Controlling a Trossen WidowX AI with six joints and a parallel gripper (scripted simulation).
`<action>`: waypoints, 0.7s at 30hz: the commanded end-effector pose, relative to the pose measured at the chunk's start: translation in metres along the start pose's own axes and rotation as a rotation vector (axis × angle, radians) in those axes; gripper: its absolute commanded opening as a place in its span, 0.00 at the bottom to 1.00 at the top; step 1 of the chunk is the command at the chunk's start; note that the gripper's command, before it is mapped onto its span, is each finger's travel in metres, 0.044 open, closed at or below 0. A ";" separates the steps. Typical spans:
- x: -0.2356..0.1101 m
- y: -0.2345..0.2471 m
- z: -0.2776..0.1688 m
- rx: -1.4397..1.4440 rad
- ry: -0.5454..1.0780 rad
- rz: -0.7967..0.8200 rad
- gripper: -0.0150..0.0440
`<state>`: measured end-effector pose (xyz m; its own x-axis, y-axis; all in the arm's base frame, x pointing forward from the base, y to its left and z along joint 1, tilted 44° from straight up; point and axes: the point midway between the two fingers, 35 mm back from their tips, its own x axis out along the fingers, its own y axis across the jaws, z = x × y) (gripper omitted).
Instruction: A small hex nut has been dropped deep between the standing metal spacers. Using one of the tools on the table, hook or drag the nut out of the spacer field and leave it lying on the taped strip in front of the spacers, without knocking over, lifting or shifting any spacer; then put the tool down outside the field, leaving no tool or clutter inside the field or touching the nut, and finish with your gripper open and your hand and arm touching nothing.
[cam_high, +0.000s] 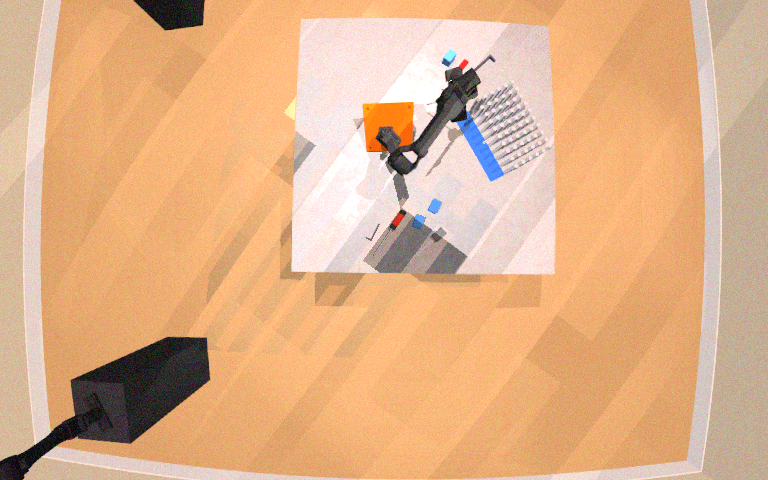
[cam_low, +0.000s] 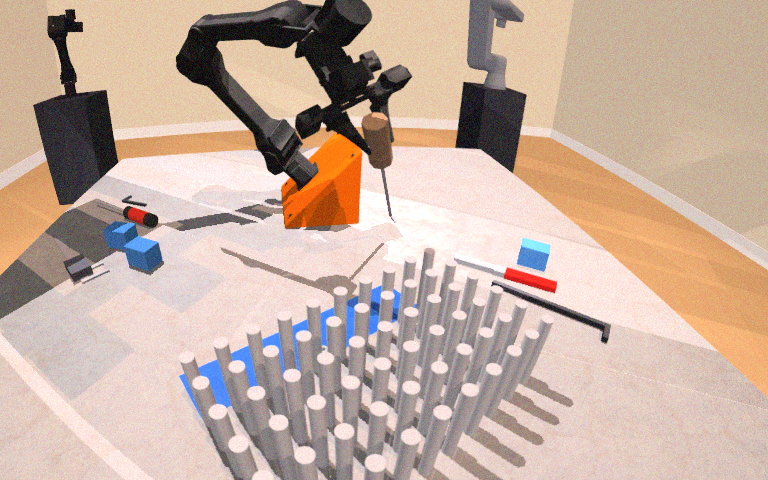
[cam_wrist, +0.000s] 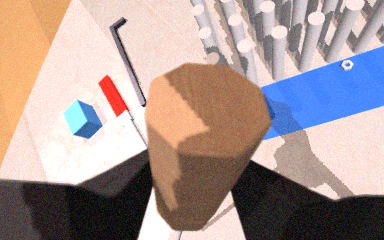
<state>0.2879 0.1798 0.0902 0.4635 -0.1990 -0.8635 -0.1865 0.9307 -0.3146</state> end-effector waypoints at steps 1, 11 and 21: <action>0.000 0.013 0.001 -0.141 -0.003 0.017 0.25; 0.006 0.040 -0.005 -0.486 0.008 0.027 0.25; 0.012 0.066 -0.014 -0.833 0.017 0.038 0.25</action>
<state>0.2712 0.2240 0.0568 0.4331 -0.1964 -0.8797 -0.7283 0.4988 -0.4699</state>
